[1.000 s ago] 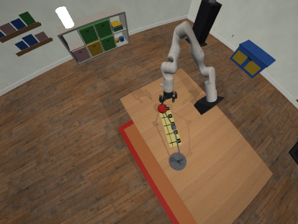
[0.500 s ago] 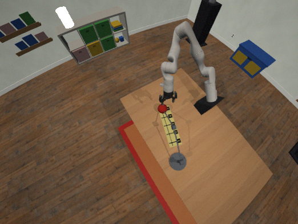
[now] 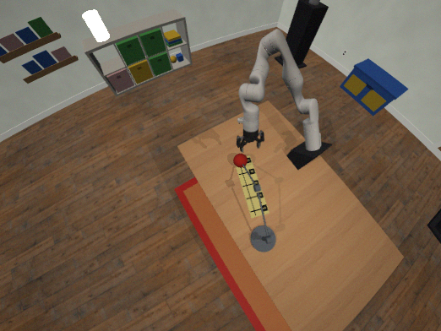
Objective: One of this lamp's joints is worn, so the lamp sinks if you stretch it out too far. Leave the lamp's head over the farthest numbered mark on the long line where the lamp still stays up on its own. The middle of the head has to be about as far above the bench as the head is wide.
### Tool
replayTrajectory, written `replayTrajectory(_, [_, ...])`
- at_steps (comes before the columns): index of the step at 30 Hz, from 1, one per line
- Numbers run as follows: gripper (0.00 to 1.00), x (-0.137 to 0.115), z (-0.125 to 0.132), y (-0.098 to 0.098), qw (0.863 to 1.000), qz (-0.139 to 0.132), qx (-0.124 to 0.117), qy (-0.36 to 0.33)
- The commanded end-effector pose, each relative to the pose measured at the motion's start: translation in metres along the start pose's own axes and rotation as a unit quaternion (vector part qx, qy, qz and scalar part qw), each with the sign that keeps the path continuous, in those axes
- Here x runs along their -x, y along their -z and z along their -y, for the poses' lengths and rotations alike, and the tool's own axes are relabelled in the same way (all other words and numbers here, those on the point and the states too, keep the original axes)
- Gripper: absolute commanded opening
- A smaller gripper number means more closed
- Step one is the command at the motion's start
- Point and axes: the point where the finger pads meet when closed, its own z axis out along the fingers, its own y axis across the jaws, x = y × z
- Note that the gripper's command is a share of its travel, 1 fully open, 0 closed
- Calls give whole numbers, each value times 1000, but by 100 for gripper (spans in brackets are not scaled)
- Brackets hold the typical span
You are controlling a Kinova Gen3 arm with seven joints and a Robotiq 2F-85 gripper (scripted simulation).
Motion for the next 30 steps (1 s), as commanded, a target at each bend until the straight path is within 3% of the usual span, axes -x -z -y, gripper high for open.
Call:
replayTrajectory(1, [100,5,2,9,1000,3,-6,2])
replayTrajectory(17, [100,20,0,52,1000,2,-3,1])
replayTrajectory(30, [100,65,2,34,1000,1,-1,0])
